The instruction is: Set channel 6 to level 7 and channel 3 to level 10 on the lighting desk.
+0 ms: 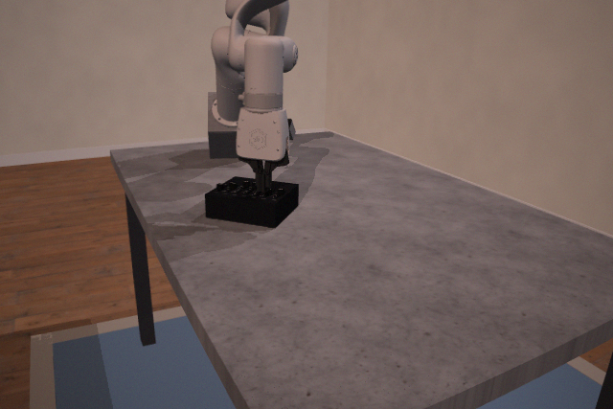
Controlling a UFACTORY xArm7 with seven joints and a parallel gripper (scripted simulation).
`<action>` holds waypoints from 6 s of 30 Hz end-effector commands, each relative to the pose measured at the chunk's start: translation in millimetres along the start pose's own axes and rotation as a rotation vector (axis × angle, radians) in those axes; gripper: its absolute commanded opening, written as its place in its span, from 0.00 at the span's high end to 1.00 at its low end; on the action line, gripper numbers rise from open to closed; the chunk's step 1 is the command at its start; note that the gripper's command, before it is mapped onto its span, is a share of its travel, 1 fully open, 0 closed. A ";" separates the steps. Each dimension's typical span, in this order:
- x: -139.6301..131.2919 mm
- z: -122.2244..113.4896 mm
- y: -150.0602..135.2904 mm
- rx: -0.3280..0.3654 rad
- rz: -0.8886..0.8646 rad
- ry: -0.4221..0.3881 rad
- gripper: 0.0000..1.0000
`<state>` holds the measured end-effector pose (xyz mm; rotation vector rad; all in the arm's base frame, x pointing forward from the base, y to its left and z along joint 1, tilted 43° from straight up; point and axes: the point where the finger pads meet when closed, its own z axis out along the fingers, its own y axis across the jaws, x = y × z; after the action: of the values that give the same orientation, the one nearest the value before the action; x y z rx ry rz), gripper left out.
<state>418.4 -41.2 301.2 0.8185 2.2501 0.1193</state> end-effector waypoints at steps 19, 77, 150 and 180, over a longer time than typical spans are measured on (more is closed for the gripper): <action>-2.1 -0.8 1.6 -0.002 0.000 -0.003 1.00; -2.2 8.7 1.7 -0.002 0.000 -0.003 1.00; 16.9 11.2 1.7 -0.002 0.000 -0.003 1.00; 21.9 11.2 1.7 -0.002 0.000 -0.003 1.00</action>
<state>414.7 -28.9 279.0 0.8185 2.2498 0.1192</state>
